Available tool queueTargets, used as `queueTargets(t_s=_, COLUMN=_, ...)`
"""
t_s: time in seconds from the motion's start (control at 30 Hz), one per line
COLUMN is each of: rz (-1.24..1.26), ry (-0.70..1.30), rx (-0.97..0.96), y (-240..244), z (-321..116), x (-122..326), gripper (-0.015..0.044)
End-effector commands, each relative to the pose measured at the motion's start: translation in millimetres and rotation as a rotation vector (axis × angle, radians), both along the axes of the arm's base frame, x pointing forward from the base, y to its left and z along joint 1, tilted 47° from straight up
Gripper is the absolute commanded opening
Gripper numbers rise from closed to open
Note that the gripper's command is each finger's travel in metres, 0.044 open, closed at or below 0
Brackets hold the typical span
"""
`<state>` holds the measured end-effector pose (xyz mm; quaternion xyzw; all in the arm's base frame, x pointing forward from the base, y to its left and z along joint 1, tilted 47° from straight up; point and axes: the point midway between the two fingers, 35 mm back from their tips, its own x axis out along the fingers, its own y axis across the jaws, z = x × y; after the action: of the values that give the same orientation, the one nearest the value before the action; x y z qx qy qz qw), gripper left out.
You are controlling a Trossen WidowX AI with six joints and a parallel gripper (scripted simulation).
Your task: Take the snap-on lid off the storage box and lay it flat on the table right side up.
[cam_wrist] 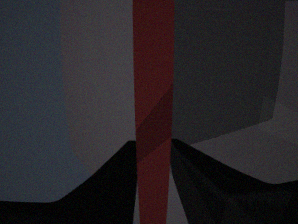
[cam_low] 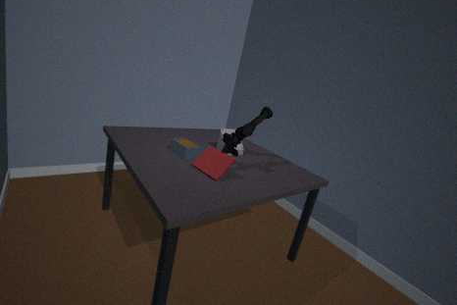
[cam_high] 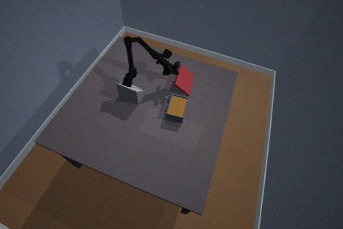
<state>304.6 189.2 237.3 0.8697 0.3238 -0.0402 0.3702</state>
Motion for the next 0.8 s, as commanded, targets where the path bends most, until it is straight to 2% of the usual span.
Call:
queueTargets(t_s=0.0, rz=-0.003, ry=0.009, rx=0.002, y=2.0, z=-4.7, x=0.5, gripper=0.0000)
queueTargets(t_s=0.77, rz=-0.003, ry=0.010, rx=0.003, y=15.5, z=-17.1, x=1.3, gripper=0.0000)
